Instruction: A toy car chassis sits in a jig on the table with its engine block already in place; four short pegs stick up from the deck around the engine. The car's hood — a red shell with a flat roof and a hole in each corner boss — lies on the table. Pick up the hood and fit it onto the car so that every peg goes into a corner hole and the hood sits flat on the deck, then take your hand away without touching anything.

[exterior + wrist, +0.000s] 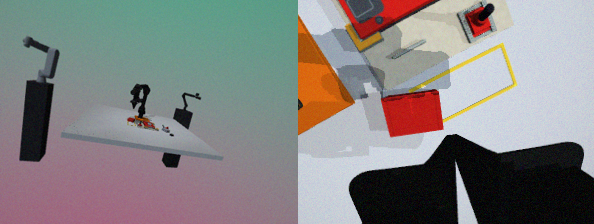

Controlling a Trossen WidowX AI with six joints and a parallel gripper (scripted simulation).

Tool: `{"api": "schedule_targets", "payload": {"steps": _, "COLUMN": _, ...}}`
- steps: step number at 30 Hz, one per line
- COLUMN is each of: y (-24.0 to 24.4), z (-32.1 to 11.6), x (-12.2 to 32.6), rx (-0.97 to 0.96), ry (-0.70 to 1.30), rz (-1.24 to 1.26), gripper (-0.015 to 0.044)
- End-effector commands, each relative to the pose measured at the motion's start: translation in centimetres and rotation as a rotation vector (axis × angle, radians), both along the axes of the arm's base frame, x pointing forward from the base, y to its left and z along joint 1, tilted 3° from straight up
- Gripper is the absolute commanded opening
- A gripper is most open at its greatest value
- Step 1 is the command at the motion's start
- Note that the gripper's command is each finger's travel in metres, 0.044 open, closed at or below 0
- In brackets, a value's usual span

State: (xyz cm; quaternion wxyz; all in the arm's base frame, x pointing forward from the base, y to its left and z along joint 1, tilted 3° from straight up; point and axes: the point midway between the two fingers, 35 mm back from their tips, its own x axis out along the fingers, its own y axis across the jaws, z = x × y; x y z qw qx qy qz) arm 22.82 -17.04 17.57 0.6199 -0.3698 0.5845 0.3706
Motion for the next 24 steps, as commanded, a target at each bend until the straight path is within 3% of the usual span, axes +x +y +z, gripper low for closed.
{"api": "schedule_targets", "payload": {"steps": 1, "y": 0.1, "z": 0.7, "x": -0.2, "rx": 0.000, "ry": 0.006, "rz": 0.004, "gripper": 0.0000}}
{"api": "schedule_targets", "payload": {"steps": 15, "y": 0.0, "z": 0.1, "x": 0.0, "rx": 0.001, "ry": 0.001, "rz": 0.000, "gripper": 0.0000}}
{"api": "schedule_targets", "payload": {"steps": 24, "y": 0.3, "z": -2.5, "x": -1.6, "rx": 0.023, "ry": 0.019, "rz": -0.554, "gripper": 0.0236}}
